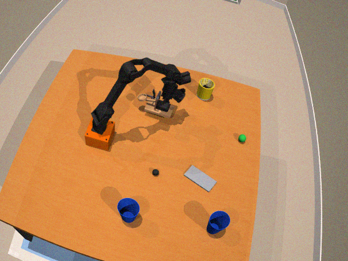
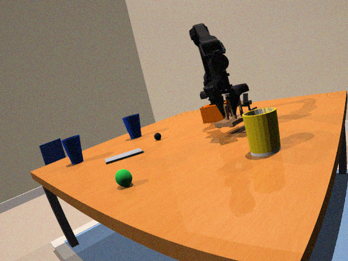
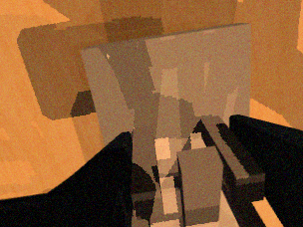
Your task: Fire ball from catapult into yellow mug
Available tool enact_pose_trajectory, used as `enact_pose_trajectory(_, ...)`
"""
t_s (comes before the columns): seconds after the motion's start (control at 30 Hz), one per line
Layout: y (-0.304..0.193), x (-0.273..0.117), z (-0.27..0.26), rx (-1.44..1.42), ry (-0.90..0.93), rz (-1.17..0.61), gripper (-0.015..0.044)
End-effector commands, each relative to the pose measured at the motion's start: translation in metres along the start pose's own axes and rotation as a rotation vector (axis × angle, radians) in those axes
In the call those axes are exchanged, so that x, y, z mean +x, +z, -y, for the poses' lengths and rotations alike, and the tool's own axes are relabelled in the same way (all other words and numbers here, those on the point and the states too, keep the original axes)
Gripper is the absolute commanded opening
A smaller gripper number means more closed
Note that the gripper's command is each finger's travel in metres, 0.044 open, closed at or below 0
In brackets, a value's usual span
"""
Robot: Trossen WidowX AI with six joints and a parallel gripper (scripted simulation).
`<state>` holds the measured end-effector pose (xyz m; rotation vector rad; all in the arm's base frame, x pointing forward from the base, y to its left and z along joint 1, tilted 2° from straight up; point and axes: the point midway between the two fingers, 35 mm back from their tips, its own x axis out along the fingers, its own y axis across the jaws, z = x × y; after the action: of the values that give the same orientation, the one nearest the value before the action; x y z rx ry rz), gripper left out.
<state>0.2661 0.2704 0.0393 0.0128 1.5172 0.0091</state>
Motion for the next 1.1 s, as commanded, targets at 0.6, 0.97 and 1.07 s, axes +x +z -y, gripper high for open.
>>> enact_pose_trajectory(0.6,0.000,0.030,-0.001,-0.001,-0.001,-0.001,0.0000)
enact_pose_trajectory(0.97,0.000,0.030,-0.001,-0.001,-0.001,-0.001,0.0157)
enact_pose_trajectory(1.07,0.000,0.030,-0.001,-0.001,-0.001,-0.001,0.0236)
